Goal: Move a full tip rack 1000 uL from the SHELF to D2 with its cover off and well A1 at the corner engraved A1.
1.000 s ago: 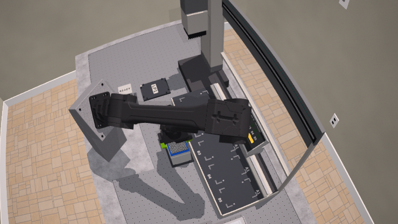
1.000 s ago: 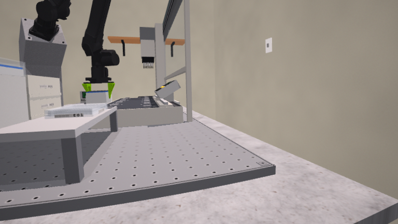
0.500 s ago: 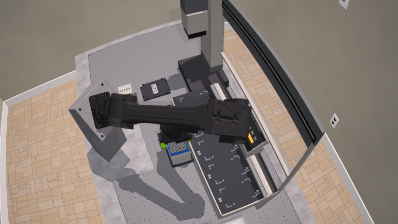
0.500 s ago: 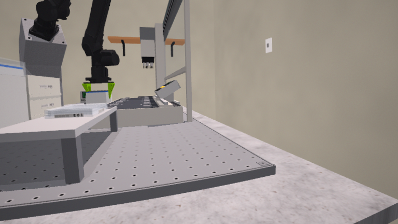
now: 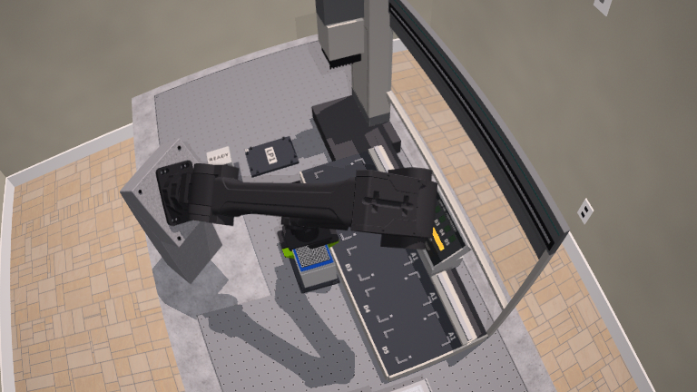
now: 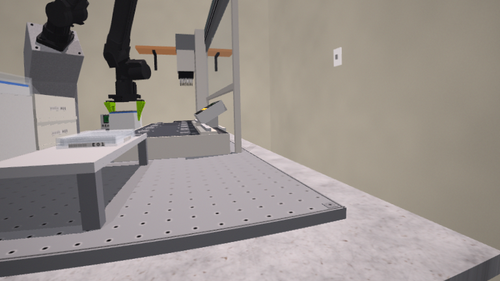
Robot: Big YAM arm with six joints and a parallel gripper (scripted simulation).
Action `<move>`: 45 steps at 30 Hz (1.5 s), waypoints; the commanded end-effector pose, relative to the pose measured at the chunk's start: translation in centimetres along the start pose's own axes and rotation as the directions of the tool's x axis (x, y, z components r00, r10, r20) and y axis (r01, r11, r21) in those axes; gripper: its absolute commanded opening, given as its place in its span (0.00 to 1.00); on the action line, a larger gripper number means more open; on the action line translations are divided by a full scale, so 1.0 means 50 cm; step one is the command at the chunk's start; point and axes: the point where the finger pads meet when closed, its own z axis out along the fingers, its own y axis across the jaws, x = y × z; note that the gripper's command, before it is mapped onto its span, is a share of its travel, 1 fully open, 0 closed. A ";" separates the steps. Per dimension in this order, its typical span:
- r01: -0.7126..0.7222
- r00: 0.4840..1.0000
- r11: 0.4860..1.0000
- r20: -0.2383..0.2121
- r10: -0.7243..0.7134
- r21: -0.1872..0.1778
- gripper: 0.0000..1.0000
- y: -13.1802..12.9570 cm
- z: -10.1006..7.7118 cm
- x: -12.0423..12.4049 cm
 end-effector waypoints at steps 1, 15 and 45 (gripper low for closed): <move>0.014 1.000 1.000 0.021 -0.013 -0.015 0.00 0.027 -0.034 -0.015; 0.013 1.000 1.000 0.019 -0.012 -0.013 0.00 0.026 -0.072 -0.014; 0.009 1.000 1.000 0.015 -0.009 -0.006 0.00 0.019 -0.152 -0.011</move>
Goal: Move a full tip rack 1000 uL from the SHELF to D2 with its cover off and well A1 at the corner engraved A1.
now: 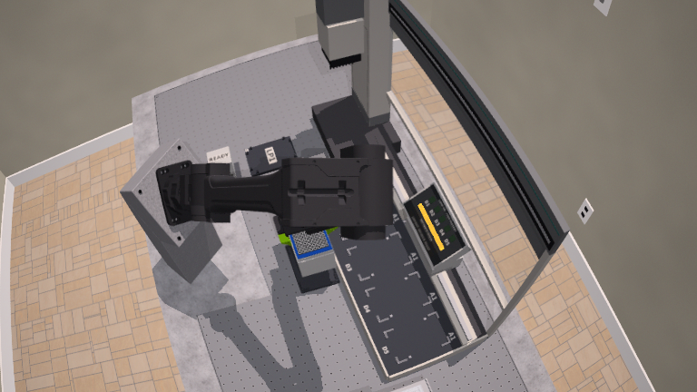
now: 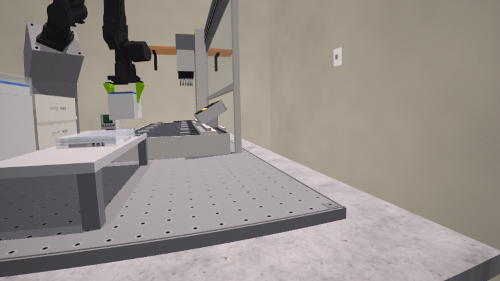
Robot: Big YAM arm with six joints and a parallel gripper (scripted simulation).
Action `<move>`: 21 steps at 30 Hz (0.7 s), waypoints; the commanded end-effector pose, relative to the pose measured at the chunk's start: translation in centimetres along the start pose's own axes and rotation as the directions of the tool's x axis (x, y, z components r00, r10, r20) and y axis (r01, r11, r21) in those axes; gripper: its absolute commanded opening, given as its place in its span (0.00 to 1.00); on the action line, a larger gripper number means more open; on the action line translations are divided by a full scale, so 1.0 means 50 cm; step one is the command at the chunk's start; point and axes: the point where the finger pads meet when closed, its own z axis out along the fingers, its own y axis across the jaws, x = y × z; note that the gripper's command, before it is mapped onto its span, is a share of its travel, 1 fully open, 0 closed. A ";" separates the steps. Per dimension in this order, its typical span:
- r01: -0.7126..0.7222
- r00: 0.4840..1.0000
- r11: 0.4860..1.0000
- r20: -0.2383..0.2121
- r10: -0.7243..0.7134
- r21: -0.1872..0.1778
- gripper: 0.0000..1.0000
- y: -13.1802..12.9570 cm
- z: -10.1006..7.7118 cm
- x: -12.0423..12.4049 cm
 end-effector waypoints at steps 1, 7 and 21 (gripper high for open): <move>0.009 1.000 1.000 0.015 -0.009 -0.009 0.00 0.021 -0.020 -0.012; 0.008 1.000 1.000 0.014 -0.008 -0.007 0.00 0.019 -0.039 -0.012; 0.005 1.000 1.000 0.012 -0.005 -0.003 0.00 0.013 -0.077 -0.010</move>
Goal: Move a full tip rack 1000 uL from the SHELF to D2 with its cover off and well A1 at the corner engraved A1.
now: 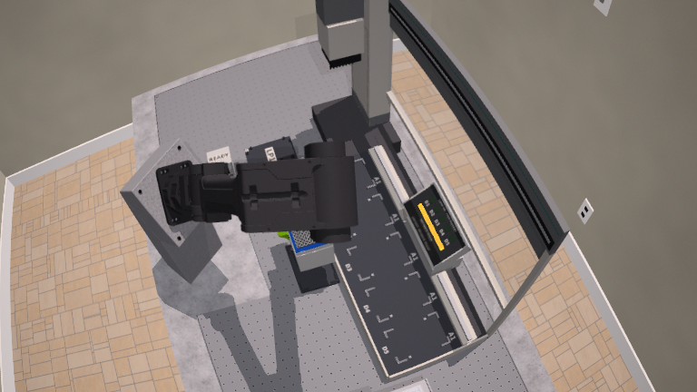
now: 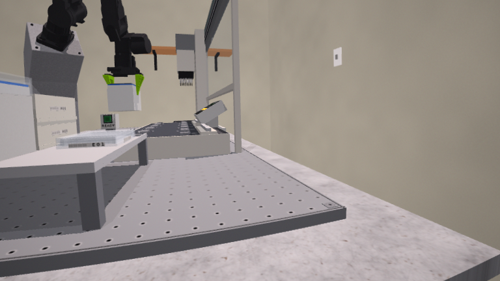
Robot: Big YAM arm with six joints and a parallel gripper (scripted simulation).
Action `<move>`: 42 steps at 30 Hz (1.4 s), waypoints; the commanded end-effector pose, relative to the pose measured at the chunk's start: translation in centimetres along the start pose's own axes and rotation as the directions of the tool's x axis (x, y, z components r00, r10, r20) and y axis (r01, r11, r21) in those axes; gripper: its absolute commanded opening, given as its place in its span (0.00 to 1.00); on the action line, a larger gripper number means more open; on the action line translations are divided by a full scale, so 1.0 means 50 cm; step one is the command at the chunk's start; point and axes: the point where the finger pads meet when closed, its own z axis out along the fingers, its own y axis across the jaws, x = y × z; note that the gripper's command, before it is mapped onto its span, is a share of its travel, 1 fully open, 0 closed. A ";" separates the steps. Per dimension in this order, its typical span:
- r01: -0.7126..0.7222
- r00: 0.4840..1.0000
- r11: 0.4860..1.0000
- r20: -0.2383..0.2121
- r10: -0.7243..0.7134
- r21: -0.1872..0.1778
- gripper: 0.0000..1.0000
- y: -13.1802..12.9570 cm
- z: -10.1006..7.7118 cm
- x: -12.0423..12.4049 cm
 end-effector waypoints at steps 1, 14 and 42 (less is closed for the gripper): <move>0.001 1.000 1.000 0.012 -0.001 0.002 0.00 0.012 -0.020 -0.009; -0.003 1.000 1.000 0.011 0.003 0.006 0.00 0.005 -0.055 -0.007; -0.020 1.000 1.000 0.010 0.020 0.023 0.00 -0.021 -0.144 -0.001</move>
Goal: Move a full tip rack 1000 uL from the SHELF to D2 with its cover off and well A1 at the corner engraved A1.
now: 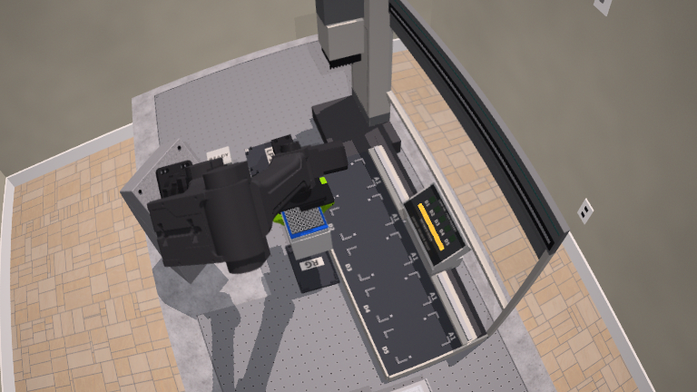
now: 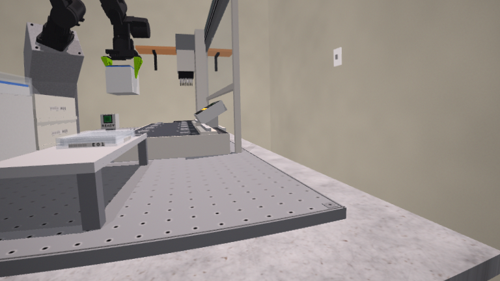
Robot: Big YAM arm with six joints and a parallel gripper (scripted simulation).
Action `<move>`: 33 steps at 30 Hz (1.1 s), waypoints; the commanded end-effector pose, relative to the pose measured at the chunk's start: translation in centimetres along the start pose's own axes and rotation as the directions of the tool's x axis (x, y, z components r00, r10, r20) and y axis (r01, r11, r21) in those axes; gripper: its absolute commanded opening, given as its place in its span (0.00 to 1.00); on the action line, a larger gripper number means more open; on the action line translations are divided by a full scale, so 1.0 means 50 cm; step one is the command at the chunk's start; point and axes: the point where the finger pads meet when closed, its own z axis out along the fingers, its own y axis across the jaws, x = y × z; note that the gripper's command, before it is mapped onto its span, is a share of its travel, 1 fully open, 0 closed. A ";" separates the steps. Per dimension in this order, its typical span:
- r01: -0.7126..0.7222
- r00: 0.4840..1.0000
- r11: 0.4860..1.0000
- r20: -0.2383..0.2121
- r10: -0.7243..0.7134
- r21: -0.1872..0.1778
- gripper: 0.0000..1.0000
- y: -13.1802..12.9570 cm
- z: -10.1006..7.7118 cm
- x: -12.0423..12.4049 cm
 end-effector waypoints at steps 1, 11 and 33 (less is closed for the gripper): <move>-0.031 0.999 0.999 0.009 0.030 0.025 0.00 -0.028 -0.020 0.001; -0.034 0.999 0.999 0.010 0.033 0.027 0.00 -0.031 -0.048 0.001; -0.037 0.999 0.999 0.006 0.037 -0.004 0.00 0.014 -0.046 -0.003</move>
